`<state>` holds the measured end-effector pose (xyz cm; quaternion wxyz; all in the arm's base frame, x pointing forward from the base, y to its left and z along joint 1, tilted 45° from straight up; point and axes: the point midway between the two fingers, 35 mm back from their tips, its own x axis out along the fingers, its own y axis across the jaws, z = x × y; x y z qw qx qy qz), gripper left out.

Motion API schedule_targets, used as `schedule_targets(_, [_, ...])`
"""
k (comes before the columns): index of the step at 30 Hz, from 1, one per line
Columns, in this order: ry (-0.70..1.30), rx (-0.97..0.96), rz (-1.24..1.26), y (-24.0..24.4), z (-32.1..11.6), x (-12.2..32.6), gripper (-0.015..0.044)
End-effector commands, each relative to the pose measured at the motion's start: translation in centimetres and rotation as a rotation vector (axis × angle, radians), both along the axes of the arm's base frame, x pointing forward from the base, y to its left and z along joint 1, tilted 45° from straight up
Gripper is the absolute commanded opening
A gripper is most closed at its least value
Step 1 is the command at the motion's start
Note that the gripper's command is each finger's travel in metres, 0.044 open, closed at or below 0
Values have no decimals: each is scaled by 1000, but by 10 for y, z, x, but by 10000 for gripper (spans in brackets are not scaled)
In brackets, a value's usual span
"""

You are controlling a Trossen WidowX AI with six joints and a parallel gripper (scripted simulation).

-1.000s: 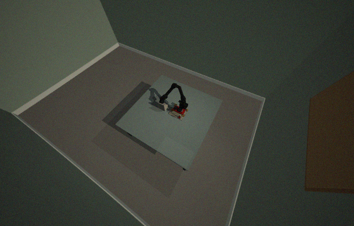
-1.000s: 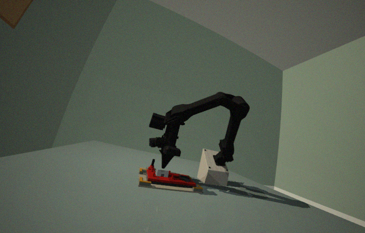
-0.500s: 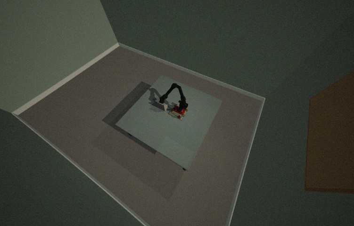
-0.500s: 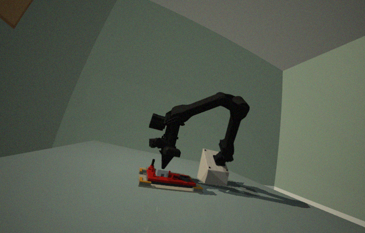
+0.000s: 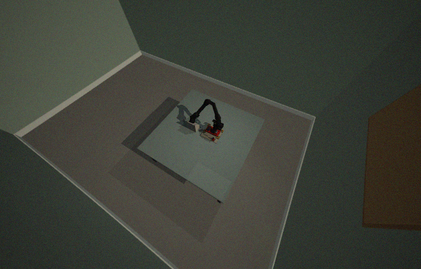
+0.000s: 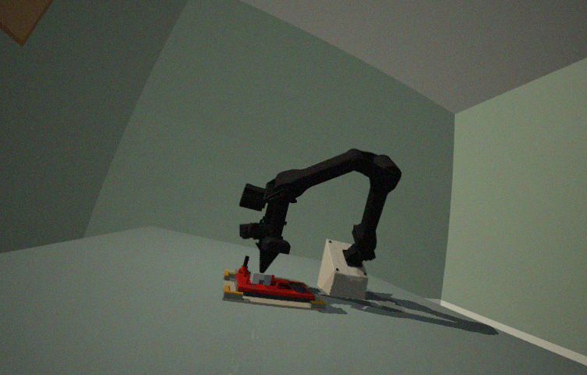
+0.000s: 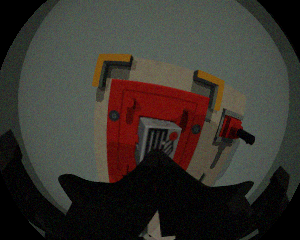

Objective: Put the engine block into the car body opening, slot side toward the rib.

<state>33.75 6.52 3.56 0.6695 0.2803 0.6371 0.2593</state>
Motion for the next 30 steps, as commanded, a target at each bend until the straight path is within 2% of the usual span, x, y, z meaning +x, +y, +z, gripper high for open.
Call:
schedule_targets(1, [6,3,-4,1,-1,-1,0])
schedule_targets(28, [6,3,-4,-7,6,-1,0])
schedule_targets(30, [6,3,-4,-7,6,-1,53])
